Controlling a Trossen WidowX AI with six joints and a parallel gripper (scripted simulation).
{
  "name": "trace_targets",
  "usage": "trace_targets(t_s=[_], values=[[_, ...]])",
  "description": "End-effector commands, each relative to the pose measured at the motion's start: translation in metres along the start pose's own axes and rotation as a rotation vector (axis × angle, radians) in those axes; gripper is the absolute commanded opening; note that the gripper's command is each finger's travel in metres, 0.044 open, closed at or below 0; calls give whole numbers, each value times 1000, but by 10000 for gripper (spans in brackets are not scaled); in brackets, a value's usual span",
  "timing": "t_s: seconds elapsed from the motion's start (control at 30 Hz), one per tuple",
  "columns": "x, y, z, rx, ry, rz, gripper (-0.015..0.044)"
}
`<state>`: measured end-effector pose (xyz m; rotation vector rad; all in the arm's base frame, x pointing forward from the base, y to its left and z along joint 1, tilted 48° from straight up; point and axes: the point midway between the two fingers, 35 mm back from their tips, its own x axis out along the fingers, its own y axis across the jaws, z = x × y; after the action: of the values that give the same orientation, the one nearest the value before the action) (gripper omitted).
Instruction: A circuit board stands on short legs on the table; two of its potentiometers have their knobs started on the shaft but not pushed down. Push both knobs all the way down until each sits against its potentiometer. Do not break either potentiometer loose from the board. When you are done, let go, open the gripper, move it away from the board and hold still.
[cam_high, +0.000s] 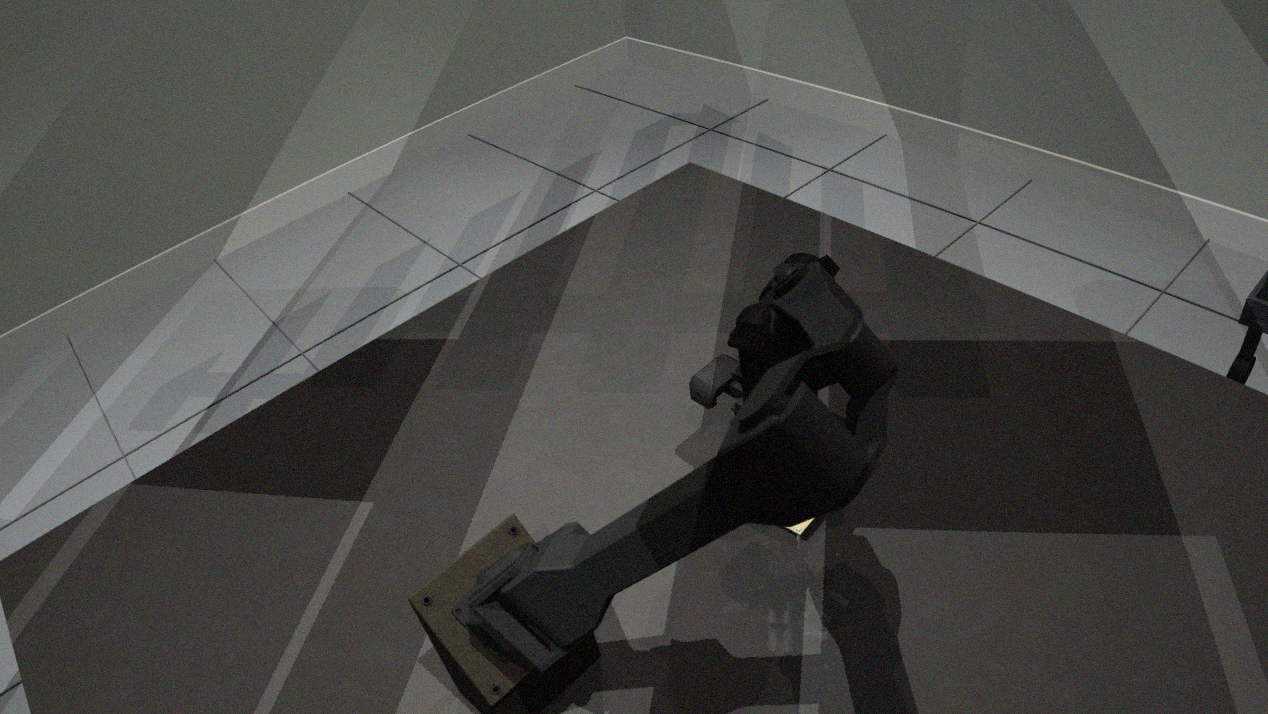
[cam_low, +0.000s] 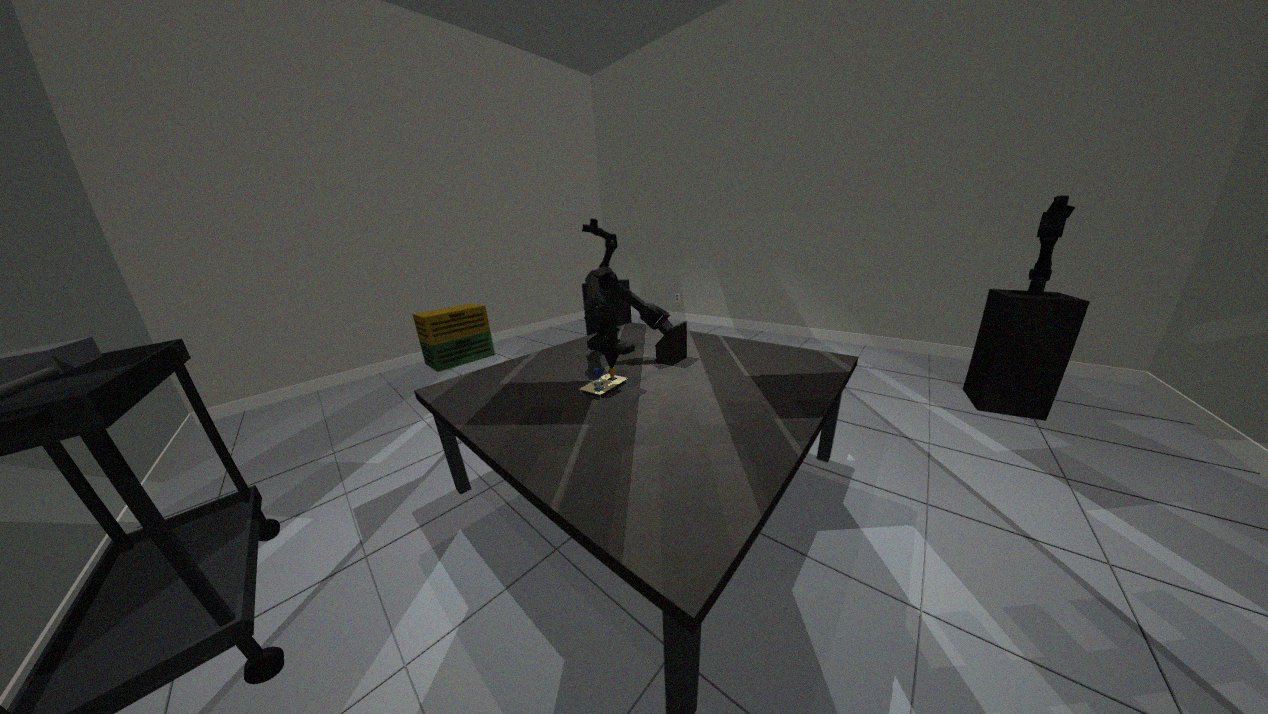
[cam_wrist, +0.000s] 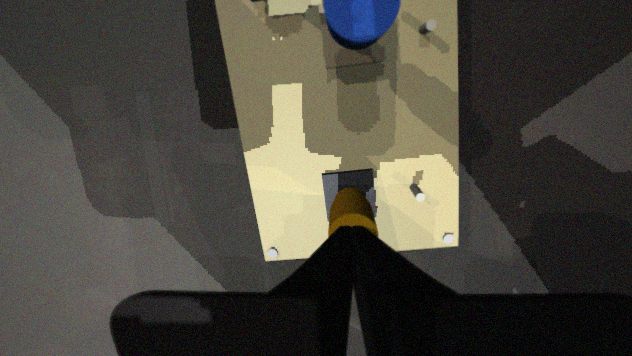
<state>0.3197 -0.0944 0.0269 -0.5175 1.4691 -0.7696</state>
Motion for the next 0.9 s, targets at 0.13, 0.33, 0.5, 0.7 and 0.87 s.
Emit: trace_targets(t_s=[0.13, 0.33, 0.5, 0.7, 0.87], values=[[3, -2, 2, 18, 15, -8, 0], [-6, -2, 2, 18, 15, -7, 0], [-14, -2, 2, 18, 15, -7, 0], [-15, -2, 1, 13, 19, -12, 26], [-15, -2, 1, 13, 19, -12, 157]])
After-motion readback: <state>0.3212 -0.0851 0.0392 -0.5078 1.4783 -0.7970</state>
